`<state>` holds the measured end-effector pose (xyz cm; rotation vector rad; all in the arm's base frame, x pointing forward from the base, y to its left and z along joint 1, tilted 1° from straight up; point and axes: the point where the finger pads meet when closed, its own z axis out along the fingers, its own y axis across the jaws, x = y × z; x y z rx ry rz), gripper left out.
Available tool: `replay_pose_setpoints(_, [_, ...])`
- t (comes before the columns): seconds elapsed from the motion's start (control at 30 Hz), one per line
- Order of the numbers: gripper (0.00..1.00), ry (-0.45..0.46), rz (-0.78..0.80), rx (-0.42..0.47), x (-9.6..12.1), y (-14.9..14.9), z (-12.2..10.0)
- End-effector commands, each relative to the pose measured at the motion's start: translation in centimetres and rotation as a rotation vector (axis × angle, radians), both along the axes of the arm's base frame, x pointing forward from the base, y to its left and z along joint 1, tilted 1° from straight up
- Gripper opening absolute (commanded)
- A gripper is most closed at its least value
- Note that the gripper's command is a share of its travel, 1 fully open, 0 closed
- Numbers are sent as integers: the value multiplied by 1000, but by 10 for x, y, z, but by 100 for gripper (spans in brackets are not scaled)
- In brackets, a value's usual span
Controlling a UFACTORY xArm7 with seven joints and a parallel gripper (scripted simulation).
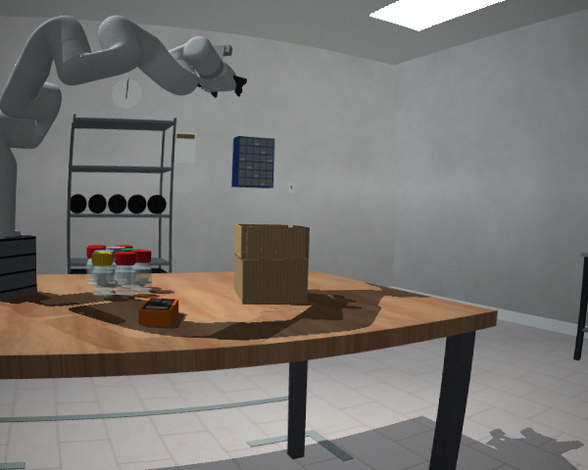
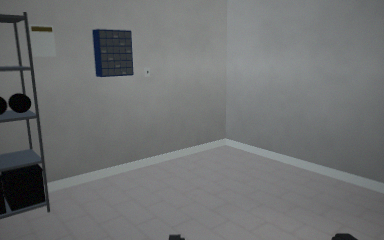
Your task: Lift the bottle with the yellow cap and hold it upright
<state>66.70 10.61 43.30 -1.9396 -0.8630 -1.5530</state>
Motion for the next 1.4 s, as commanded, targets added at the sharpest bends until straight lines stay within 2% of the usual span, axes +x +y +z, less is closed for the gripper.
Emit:
replay_pose_setpoints(0.0, [79,-30,53,-87,-24,0,8])
replay_pose_setpoints(0.03, [79,-38,71,-122,-31,0,8])
replay_pose_setpoints(0.1, [79,-38,71,-122,-31,0,8])
replay_pose_setpoints(0.33, [79,-61,141,-263,-61,2,3])
replay_pose_setpoints(0.6, [79,-67,217,-426,-92,0,-12])
replay_pose_setpoints(0.67, [79,-67,217,-426,-92,0,-12])
replay_pose_setpoints(1.17, [79,-20,358,-730,-148,-13,-60])
replay_pose_setpoints(1.23, [79,-20,358,-730,-148,-13,-60])
replay_pose_setpoints(1.37, [79,8,400,-816,-164,-20,-77])
